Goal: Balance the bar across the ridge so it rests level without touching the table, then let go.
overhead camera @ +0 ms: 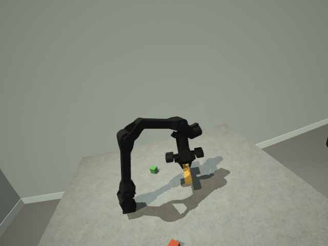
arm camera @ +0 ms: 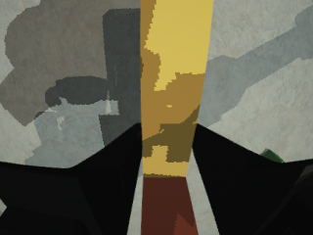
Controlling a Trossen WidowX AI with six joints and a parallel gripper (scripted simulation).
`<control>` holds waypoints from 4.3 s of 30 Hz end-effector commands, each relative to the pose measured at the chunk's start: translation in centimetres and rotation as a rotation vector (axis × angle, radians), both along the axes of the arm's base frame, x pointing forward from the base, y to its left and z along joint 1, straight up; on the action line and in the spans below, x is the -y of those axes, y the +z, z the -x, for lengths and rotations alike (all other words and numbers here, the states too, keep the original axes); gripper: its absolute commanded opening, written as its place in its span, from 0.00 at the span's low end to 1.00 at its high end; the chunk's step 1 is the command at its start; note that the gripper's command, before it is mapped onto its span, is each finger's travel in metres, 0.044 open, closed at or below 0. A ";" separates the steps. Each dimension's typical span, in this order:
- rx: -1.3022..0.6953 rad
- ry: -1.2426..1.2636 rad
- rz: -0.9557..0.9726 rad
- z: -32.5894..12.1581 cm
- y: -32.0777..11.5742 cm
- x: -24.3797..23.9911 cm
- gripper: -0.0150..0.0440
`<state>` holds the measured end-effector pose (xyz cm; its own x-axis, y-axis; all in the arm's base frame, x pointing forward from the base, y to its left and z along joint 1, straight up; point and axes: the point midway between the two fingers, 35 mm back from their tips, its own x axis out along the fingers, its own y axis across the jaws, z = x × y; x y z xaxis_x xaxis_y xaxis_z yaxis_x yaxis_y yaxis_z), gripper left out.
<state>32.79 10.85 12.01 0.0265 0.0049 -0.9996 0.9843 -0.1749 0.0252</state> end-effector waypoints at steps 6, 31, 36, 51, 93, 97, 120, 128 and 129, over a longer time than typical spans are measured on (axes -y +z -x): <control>0.002 -0.004 -0.004 0.0 -0.1 -0.1 0.25; 0.002 -0.004 -0.005 0.0 -0.3 -0.1 0.25; 0.002 -0.004 -0.005 0.0 -0.3 -0.1 0.25; 0.002 -0.004 -0.005 0.0 -0.4 -0.1 0.25; 0.001 -0.004 -0.004 0.0 -0.8 -0.1 0.25; 0.001 -0.004 -0.004 0.0 -0.8 -0.1 0.25; 0.001 -0.004 -0.004 0.0 -1.0 0.0 0.25; 0.001 -0.004 -0.004 0.0 -1.1 0.0 0.25; 0.001 -0.004 -0.004 0.0 -1.1 0.0 0.25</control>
<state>32.77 10.84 11.21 0.0306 0.0081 -0.9995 0.9839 -0.1766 0.0287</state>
